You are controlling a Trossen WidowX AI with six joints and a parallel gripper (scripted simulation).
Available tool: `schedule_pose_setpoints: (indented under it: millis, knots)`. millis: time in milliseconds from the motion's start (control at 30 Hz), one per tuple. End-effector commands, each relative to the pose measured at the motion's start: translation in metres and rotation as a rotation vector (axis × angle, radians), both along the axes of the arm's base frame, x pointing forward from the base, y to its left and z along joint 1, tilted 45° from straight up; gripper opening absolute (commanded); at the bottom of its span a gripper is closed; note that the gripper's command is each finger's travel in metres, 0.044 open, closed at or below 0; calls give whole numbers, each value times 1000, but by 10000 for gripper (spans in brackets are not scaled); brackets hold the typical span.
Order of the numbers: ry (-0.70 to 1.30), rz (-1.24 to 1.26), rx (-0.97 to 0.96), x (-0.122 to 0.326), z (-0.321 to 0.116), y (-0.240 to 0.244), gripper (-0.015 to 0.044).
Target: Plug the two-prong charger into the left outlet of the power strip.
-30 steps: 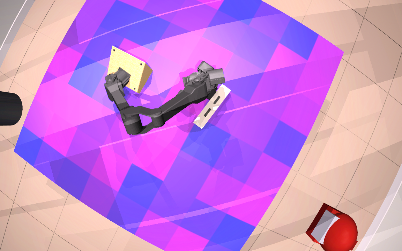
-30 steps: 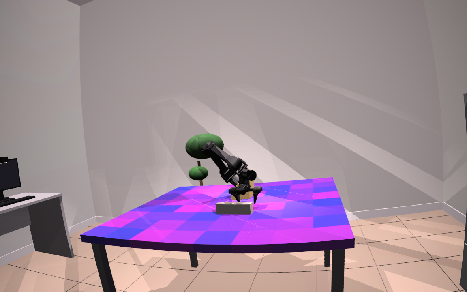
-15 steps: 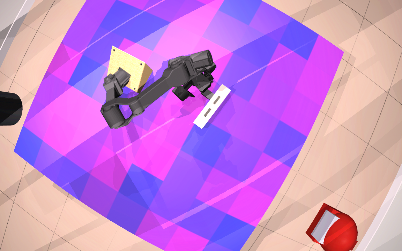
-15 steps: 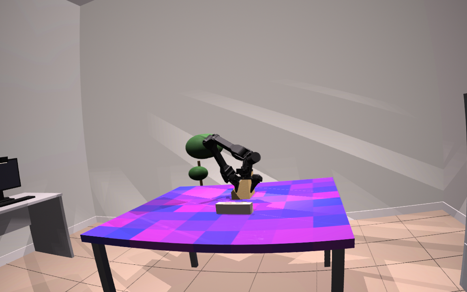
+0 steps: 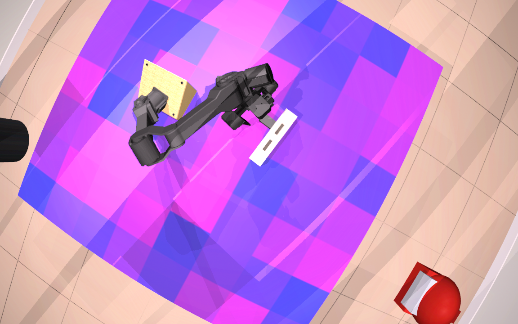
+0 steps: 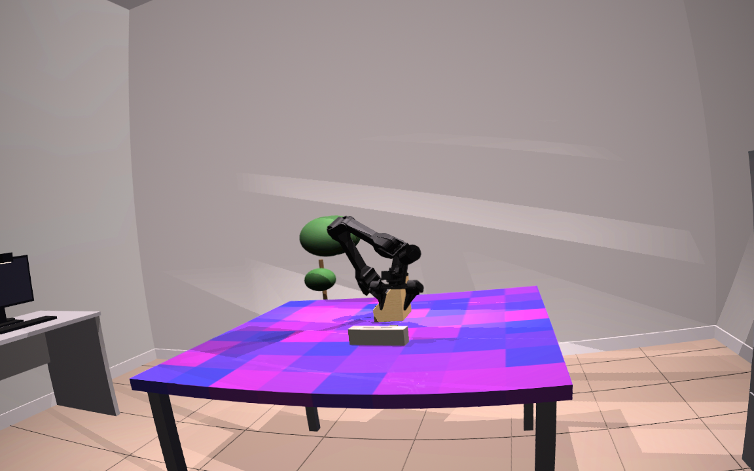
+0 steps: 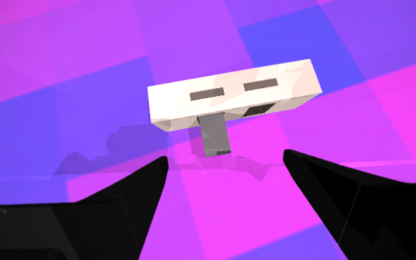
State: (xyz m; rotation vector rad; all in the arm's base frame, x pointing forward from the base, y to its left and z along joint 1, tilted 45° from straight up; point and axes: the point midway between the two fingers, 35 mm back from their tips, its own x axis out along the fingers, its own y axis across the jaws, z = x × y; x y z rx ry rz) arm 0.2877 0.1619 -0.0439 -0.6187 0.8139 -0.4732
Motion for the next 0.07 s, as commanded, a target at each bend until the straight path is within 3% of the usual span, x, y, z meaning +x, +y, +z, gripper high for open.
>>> schedule_pose_setpoints:
  millis: [0, 33]
  knots:
    - [-8, -1, 1, 0, 1, 0, 440]
    - [-8, -1, 1, 0, 1, 0, 440]
